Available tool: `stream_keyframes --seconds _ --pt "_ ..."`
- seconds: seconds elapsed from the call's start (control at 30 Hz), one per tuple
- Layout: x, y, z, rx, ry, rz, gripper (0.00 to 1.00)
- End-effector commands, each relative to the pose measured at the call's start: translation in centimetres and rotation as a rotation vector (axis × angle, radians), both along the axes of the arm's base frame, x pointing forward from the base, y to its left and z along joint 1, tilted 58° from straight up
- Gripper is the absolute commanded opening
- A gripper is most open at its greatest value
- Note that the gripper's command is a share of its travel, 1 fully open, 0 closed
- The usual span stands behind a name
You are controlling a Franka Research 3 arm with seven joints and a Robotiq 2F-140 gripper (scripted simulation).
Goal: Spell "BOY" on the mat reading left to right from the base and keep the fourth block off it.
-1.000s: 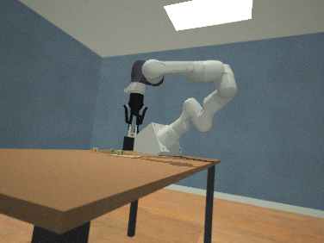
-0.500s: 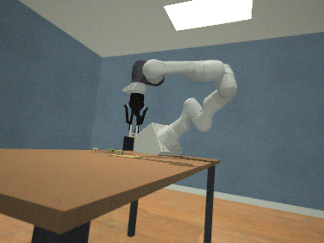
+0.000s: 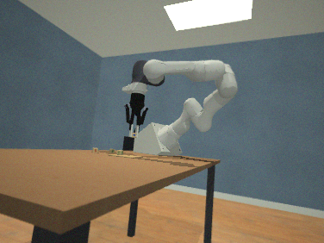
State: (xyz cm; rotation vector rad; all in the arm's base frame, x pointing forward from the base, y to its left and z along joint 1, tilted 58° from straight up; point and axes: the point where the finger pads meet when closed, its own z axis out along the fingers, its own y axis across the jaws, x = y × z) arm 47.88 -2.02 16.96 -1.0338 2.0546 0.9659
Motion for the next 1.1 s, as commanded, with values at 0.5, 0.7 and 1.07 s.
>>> stream_keyframes --seconds 0.5,0.7,1.07 --pt "-0.28 0.16 0.20 -0.072 -0.283 0.182 0.13" --pt "-0.34 0.22 0.28 -0.089 -0.353 0.226 0.13" --pt "-0.45 0.32 0.43 -0.119 -0.478 0.304 0.13"
